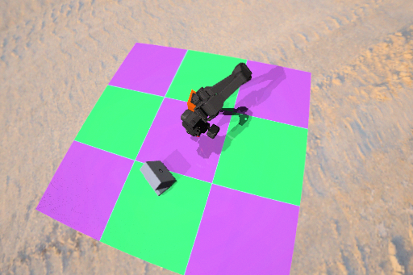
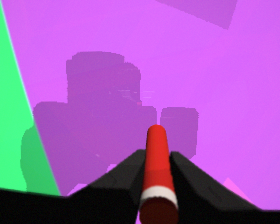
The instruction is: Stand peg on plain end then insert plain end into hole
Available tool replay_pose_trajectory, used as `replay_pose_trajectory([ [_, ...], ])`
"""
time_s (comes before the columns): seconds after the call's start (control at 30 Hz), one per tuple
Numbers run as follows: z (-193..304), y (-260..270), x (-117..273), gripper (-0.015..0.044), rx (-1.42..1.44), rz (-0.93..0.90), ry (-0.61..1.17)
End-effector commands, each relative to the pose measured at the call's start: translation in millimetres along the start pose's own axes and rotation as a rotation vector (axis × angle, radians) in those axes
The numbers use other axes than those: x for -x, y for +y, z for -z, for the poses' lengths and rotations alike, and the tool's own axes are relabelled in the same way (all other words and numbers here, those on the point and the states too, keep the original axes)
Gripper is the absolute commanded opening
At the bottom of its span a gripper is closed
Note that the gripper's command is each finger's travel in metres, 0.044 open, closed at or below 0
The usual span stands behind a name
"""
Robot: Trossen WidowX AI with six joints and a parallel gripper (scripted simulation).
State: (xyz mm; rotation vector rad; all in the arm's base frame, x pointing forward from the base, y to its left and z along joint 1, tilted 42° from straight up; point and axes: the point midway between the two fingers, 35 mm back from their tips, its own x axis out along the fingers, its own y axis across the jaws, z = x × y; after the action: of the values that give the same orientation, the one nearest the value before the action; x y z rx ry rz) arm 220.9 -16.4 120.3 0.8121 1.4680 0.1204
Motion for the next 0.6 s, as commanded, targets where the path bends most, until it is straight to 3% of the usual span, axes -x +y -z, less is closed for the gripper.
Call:
replay_pose_trajectory([
  [0.0, -1.8, -3.7, -4.3, 0.0, -0.013, 0.018, -0.011],
  [0.57, -24.5, -13.9, -10.9, 0.0, -0.048, 0.083, -0.128],
])
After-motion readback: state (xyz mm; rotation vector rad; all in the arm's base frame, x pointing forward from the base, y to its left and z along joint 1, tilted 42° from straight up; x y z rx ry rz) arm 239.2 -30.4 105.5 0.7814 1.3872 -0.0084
